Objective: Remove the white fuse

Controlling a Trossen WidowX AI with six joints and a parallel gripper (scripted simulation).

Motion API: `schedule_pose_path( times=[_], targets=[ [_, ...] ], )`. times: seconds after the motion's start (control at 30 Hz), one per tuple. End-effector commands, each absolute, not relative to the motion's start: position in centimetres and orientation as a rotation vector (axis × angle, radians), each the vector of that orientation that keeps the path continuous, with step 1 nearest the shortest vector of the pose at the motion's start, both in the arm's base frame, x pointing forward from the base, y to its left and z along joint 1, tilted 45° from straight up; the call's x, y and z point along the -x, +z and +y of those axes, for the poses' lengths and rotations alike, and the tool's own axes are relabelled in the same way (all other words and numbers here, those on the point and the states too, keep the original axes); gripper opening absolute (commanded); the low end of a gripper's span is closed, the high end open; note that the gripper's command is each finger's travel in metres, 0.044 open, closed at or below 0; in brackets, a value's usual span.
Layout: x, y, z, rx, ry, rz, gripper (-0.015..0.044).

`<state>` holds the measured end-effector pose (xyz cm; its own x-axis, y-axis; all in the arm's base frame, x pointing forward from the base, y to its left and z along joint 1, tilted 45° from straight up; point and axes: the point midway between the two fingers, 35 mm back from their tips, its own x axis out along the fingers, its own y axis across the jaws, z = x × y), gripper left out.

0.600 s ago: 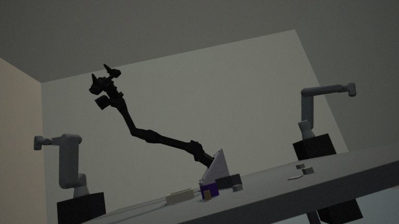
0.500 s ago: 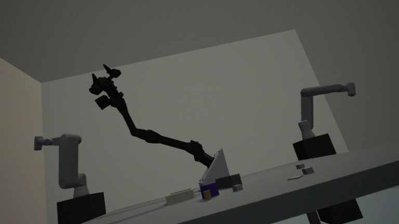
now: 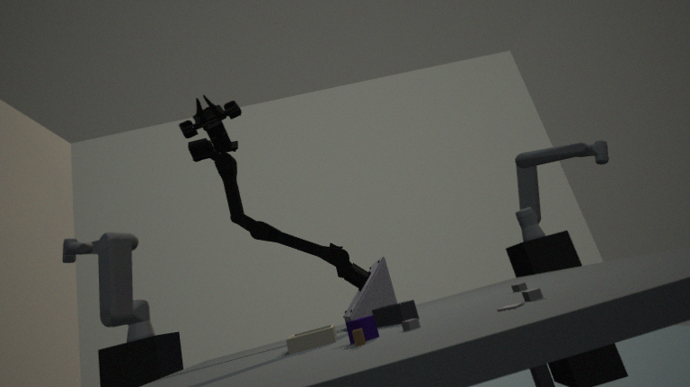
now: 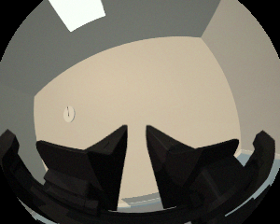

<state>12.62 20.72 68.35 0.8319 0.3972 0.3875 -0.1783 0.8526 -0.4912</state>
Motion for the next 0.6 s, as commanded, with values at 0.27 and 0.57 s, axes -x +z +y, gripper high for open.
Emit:
schedule_pose_path(
  times=[0.27, 0.57],
  targets=[
    [-19.8, 57.0, 31.8, 1.006, 0.317, -0.374, 0.0074],
    [-27.1, 46.3, 34.2, 1.323, 0.318, -0.138, 0.0074]
  ],
)
